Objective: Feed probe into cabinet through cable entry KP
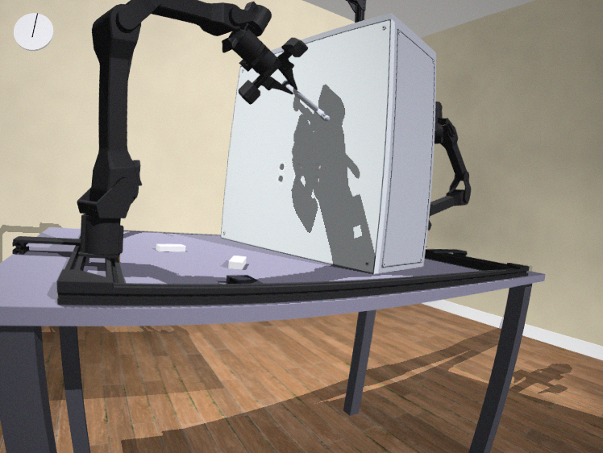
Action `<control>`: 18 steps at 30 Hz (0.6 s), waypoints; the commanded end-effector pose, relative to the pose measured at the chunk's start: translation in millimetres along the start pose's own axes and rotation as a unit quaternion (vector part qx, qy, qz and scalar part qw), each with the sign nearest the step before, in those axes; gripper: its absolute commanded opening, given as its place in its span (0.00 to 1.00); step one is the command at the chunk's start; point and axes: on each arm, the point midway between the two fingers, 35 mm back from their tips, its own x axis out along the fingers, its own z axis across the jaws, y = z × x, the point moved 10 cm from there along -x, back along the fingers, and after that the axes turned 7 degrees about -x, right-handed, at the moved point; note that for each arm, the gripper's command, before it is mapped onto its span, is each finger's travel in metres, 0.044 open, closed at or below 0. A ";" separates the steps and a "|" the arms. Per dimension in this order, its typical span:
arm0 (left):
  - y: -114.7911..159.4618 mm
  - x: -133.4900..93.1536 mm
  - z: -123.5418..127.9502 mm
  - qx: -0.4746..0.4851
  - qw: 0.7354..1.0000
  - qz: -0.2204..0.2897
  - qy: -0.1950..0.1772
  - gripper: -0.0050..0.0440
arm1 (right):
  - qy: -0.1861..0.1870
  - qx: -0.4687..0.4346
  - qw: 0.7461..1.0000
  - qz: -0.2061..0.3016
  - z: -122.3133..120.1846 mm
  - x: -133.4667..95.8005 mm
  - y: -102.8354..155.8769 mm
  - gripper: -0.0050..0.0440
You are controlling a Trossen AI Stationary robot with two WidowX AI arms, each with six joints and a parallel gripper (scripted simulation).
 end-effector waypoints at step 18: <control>0.0 0.1 0.0 0.001 1.000 0.000 0.000 1.00 | 0.117 0.085 0.989 0.045 -19.1 -9.0 39.2 0.10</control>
